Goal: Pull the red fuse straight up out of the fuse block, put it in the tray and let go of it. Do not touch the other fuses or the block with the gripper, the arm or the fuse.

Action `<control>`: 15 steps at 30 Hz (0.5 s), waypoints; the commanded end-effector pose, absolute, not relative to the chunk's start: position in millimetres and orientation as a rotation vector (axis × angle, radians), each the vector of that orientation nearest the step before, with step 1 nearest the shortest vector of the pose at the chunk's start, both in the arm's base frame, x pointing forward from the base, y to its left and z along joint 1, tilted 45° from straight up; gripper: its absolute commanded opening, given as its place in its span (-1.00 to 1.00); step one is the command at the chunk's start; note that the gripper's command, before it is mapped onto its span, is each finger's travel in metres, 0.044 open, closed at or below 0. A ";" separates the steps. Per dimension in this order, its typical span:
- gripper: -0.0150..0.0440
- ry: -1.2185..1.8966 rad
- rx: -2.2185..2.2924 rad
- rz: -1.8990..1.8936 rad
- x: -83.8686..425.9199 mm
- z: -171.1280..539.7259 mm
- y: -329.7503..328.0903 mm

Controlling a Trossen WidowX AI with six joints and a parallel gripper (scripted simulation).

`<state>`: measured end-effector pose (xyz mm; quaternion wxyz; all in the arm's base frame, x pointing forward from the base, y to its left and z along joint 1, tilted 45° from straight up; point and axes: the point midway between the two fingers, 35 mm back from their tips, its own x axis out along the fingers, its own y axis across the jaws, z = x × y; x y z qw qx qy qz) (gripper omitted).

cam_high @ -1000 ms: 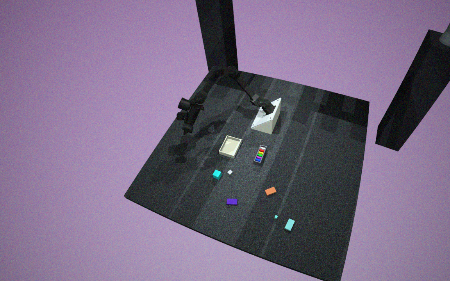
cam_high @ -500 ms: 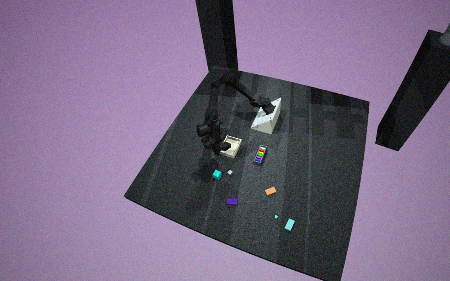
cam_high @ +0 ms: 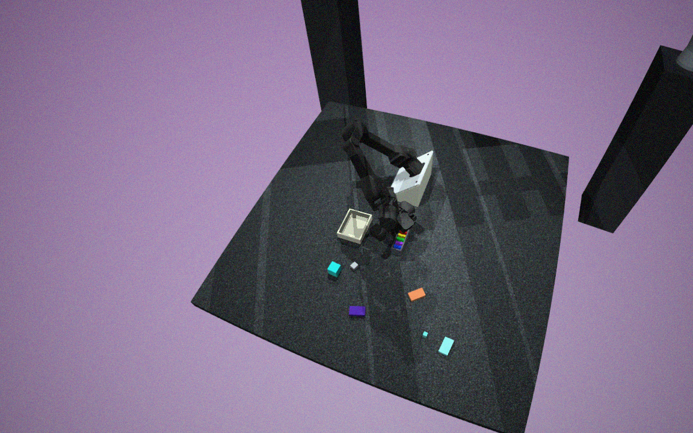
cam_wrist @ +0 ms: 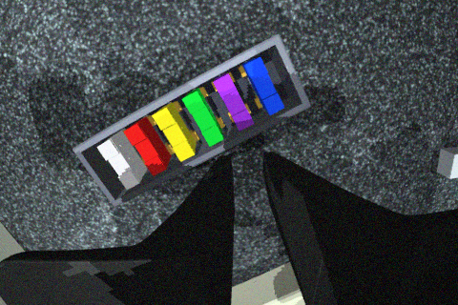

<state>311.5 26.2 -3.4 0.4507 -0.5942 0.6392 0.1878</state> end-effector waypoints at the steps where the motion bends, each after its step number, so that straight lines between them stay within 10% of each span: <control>1: -0.27 1.676 -1.828 0.751 268.2 -21.1 39.5; 15: -0.27 1.679 -1.844 0.764 265.5 -21.7 38.5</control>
